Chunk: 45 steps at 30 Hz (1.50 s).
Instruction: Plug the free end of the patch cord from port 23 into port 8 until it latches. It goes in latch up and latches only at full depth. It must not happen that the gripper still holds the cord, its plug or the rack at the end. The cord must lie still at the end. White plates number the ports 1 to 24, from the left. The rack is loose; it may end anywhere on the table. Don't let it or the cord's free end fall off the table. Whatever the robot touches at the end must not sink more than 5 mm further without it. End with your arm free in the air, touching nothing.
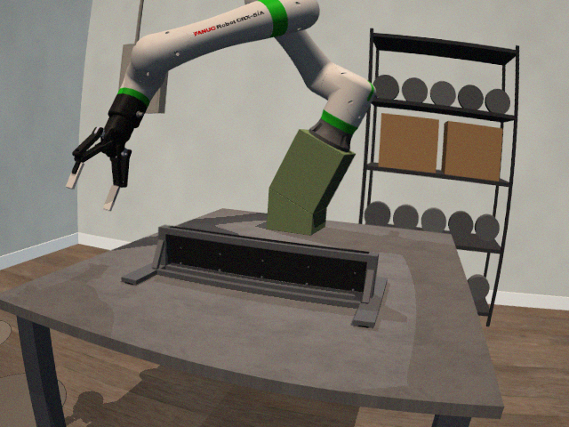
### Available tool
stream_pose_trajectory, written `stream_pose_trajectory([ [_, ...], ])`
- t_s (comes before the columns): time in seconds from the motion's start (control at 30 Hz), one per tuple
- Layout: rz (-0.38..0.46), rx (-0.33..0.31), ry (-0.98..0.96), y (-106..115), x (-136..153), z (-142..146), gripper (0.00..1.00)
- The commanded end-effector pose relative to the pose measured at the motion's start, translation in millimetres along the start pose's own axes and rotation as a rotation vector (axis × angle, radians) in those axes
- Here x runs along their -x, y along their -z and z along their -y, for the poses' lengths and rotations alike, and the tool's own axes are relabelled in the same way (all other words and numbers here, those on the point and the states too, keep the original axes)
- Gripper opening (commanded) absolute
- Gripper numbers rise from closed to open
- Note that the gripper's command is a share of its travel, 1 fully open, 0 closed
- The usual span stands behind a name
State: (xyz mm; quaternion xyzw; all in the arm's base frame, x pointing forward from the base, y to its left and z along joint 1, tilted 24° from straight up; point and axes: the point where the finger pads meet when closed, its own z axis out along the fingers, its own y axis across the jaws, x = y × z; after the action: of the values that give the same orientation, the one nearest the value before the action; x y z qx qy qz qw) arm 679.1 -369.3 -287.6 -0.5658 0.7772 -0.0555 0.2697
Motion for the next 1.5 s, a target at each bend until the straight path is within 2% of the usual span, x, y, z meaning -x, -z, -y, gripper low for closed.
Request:
stream_pose_trajectory([
  [0.0,0.000,0.000,0.000,0.2,-0.2,0.3,1.00],
  [0.57,0.000,0.000,0.000,0.3,-0.1,0.3,1.00],
  [0.7,0.006,0.008,0.029,4.2,10.4,4.2,1.00],
  [1.03,0.064,0.097,0.308,48.1,113.5,31.8,1.00],
  [1.1,0.064,0.097,0.308,48.1,113.5,31.8,1.00],
  [1.13,0.077,0.120,0.378,60.5,138.6,35.7,1.00],
  [1.47,0.117,0.204,0.636,112.0,228.0,41.4,1.00],
])
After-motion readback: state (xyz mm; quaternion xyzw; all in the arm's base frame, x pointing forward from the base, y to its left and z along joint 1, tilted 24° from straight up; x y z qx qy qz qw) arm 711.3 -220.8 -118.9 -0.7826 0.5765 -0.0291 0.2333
